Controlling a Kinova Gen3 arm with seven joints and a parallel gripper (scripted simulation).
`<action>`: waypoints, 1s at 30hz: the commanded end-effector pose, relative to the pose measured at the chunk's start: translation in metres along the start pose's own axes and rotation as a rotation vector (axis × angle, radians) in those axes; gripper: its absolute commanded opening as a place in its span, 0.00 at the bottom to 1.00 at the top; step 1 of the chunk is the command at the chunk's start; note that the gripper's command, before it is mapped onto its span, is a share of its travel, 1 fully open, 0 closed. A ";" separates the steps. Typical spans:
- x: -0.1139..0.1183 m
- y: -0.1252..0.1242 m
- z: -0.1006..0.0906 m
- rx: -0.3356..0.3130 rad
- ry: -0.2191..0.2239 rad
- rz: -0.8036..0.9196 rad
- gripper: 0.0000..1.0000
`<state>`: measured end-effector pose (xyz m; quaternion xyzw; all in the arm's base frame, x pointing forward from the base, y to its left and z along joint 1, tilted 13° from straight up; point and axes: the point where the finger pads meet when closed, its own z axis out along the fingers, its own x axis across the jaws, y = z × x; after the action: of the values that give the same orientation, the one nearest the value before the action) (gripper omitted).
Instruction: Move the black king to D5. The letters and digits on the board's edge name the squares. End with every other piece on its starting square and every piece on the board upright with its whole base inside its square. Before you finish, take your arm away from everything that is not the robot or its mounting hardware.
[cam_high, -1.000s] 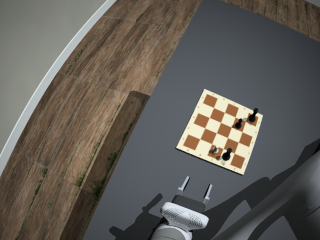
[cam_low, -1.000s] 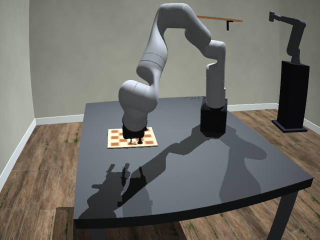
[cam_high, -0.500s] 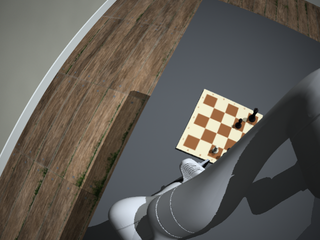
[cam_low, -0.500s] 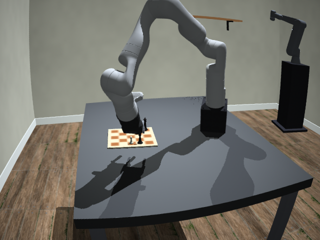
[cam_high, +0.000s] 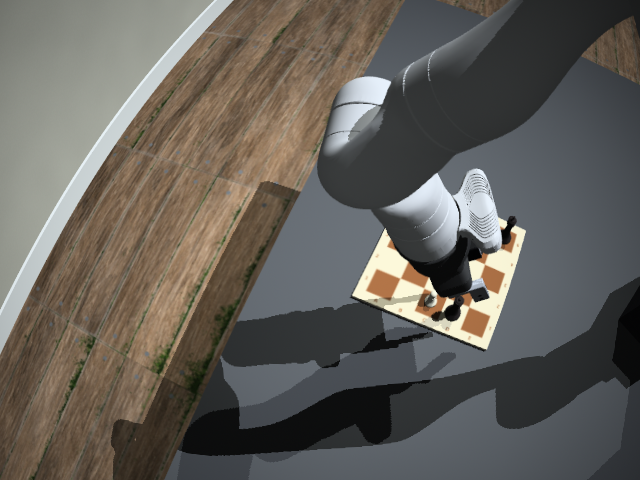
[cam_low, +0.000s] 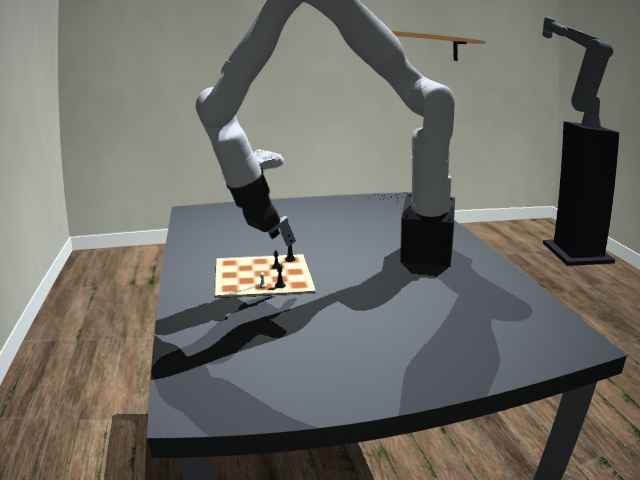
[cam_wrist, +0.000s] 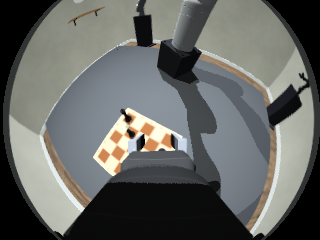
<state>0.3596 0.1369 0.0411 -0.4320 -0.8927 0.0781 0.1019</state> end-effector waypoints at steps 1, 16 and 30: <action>-0.031 -0.026 -0.009 -0.067 0.056 0.186 1.00; -0.094 -0.098 -0.009 -0.326 0.231 0.933 1.00; -0.107 -0.115 -0.008 -0.368 0.248 1.077 1.00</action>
<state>0.3390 -0.0162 0.0619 -0.8407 -0.5290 -0.0870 0.0758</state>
